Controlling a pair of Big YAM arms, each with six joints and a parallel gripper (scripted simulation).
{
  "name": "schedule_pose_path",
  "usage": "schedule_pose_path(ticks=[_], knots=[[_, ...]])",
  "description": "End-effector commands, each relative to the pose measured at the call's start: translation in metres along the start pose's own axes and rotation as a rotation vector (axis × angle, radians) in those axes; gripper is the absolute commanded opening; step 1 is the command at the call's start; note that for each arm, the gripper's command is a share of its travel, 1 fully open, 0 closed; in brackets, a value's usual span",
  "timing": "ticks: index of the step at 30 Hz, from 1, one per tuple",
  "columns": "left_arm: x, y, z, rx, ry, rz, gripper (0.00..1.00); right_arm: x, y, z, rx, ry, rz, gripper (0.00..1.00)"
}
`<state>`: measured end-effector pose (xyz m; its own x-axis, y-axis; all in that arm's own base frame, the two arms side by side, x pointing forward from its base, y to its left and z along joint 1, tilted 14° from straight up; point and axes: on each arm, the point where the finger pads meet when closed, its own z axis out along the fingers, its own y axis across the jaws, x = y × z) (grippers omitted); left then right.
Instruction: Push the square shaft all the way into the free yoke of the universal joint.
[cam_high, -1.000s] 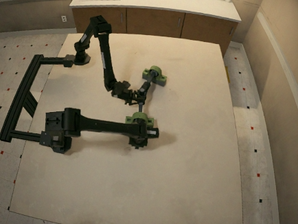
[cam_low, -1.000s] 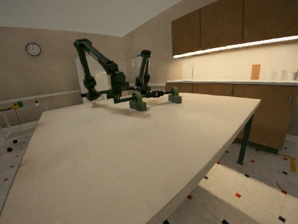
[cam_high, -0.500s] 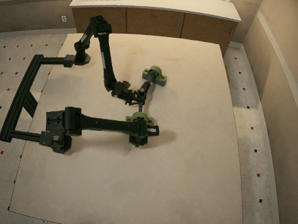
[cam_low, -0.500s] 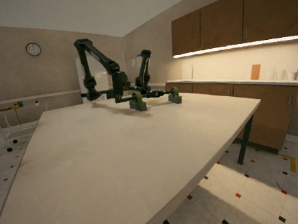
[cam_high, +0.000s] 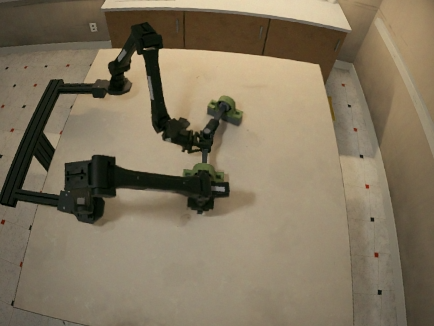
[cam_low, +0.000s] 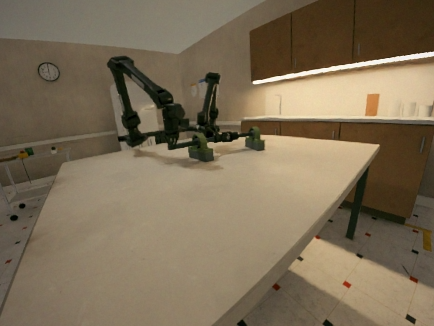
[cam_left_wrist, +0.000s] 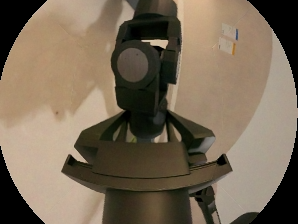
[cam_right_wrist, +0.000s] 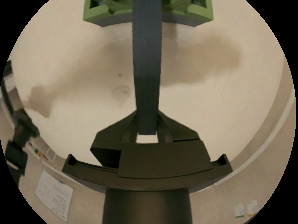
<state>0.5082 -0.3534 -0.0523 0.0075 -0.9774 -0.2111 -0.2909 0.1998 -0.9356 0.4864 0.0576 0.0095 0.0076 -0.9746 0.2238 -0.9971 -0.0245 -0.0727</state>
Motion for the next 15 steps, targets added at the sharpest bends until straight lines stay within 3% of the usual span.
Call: schedule_pose_path(ticks=[1,15], knots=[[0.003,-0.010,0.000,0.013,0.010,-0.043,0.47,-0.003,0.000,-0.009,0.035,-0.003,-0.003,0.18],[0.007,-0.017,0.004,0.024,0.005,-0.049,0.47,-0.013,-0.010,-0.004,0.021,-0.003,-0.001,0.18]])
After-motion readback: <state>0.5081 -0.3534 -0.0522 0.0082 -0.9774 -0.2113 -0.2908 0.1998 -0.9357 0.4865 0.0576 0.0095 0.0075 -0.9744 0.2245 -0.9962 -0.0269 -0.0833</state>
